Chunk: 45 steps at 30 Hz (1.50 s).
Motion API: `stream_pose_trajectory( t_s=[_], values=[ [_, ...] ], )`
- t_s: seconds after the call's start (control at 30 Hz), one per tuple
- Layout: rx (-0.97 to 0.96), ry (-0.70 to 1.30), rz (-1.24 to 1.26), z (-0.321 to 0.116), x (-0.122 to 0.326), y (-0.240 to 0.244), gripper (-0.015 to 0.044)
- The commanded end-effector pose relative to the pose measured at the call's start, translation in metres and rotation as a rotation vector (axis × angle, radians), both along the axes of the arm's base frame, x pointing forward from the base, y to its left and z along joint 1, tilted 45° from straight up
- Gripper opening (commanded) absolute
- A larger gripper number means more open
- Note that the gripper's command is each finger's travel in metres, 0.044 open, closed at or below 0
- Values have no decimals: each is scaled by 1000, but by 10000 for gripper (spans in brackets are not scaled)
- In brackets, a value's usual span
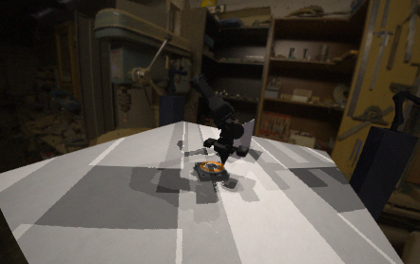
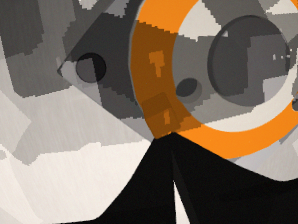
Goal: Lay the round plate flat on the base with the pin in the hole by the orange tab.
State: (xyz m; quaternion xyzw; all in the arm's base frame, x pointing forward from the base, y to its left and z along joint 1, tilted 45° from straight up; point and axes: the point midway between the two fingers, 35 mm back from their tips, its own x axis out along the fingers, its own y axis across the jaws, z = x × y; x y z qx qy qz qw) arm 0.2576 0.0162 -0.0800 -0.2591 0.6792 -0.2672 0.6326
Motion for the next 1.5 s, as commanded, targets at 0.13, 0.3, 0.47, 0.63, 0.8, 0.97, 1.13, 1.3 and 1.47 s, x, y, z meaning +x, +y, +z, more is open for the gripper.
stream_pose_trajectory(
  t_s=[0.13, 0.3, 0.47, 0.63, 0.8, 0.97, 1.13, 1.3, 1.47],
  values=[
    [1, -4, -5, -4, 9, 4, 0],
    [1, -4, -5, -5, 14, 6, 0],
    [1, -4, -5, -5, 19, 7, 0],
    [1, -5, -5, -6, 25, 8, 0],
    [1, -5, -5, -5, 31, 8, 0],
    [1, -6, -5, -5, 38, 8, 0],
    [1, -6, -5, -3, 45, 6, 0],
    [1, -6, -5, -2, 50, 5, 0],
    [1, -7, -5, -1, 53, 3, 0]
  ],
)
